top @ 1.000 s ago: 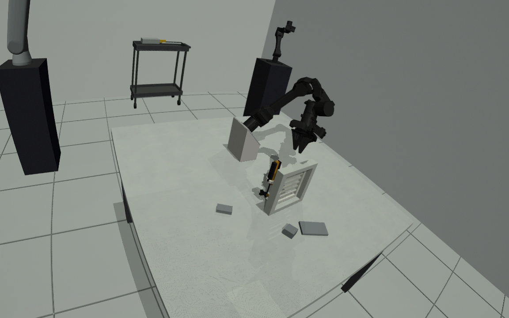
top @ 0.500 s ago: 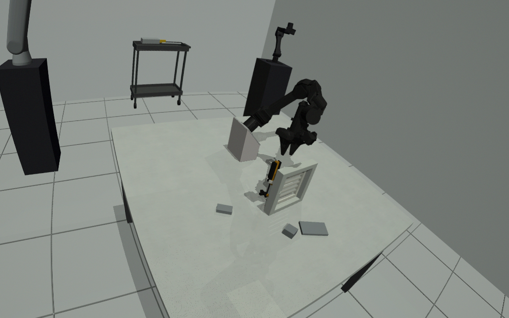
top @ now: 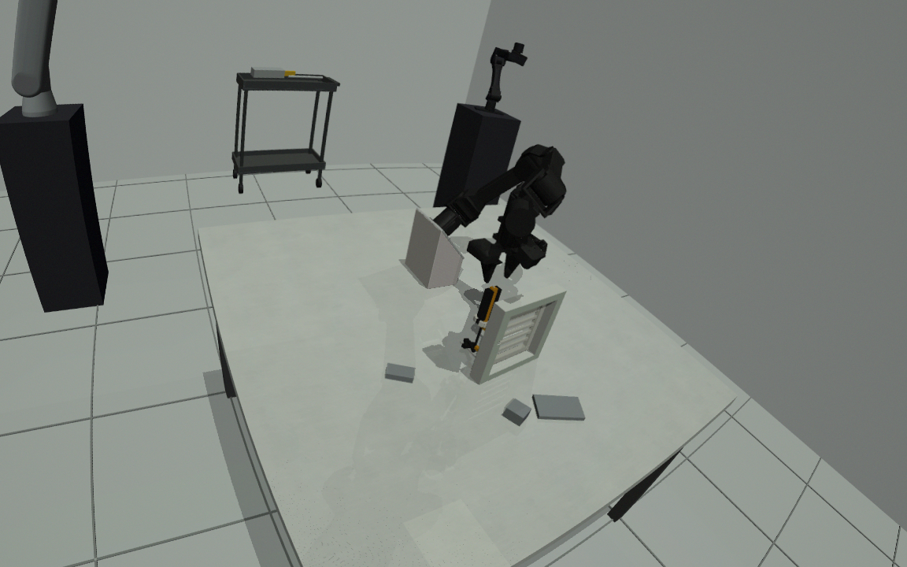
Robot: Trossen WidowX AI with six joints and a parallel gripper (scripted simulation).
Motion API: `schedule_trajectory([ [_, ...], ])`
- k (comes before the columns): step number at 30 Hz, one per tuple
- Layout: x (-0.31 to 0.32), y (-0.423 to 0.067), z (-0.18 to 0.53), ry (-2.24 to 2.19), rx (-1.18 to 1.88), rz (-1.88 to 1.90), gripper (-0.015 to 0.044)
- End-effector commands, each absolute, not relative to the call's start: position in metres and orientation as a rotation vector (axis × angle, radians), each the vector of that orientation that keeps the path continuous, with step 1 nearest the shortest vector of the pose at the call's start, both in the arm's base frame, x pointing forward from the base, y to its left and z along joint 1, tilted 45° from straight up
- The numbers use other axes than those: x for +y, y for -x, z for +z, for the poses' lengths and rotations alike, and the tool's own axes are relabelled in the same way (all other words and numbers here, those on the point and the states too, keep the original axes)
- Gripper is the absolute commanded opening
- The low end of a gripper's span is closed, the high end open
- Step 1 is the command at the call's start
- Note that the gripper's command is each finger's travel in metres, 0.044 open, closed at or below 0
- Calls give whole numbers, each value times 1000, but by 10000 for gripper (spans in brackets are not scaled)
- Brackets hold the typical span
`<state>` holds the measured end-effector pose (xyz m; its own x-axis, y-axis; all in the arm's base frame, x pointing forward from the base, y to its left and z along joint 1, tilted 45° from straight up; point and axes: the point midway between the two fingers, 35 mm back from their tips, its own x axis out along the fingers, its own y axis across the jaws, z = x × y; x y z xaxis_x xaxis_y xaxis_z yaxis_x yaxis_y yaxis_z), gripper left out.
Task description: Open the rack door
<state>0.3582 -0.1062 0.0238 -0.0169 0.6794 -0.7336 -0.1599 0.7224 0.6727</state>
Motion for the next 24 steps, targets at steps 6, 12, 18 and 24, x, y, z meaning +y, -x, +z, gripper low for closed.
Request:
schedule_trajectory([
  [6,-102,-359,18,-477,1442,724,298],
  [12,-96,-360,11,-477,1442,724,298],
  [18,-89,-360,4,-477,1442,724,298],
  [24,-82,-360,-3,-478,1441,724,298],
])
